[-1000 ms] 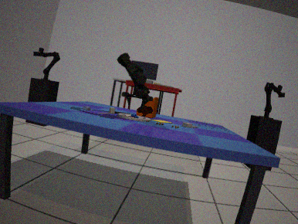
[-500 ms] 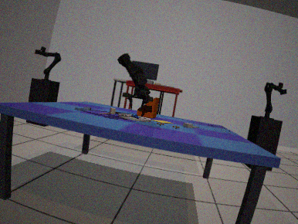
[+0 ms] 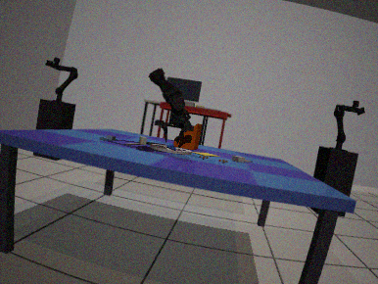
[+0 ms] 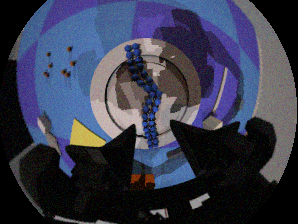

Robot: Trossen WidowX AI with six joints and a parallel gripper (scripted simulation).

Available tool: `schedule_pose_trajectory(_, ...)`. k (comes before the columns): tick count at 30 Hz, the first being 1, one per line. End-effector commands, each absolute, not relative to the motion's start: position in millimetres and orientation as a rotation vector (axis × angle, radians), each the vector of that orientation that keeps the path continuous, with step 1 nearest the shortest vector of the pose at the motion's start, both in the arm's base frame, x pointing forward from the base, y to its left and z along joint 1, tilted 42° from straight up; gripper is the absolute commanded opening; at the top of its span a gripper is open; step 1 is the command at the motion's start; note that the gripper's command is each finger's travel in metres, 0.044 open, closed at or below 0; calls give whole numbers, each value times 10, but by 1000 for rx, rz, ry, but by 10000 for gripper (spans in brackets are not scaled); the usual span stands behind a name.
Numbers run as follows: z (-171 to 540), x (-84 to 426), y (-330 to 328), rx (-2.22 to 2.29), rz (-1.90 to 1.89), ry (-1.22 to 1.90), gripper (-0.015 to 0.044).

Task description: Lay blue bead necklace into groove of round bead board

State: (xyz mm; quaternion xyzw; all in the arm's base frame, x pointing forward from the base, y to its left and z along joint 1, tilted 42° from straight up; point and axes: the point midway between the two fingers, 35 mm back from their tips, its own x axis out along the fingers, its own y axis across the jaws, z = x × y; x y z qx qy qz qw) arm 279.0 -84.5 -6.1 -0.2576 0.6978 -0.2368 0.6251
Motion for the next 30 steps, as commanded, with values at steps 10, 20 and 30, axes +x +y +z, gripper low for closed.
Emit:
schedule_pose_trajectory(10, -199, 2735, -962, -602, -543, 1613, 250)
schedule_pose_trajectory(20, -179, 2752, -946, -593, -544, 1608, 40)
schedule_pose_trajectory(30, -179, 2752, -946, -593, -544, 1608, 0)
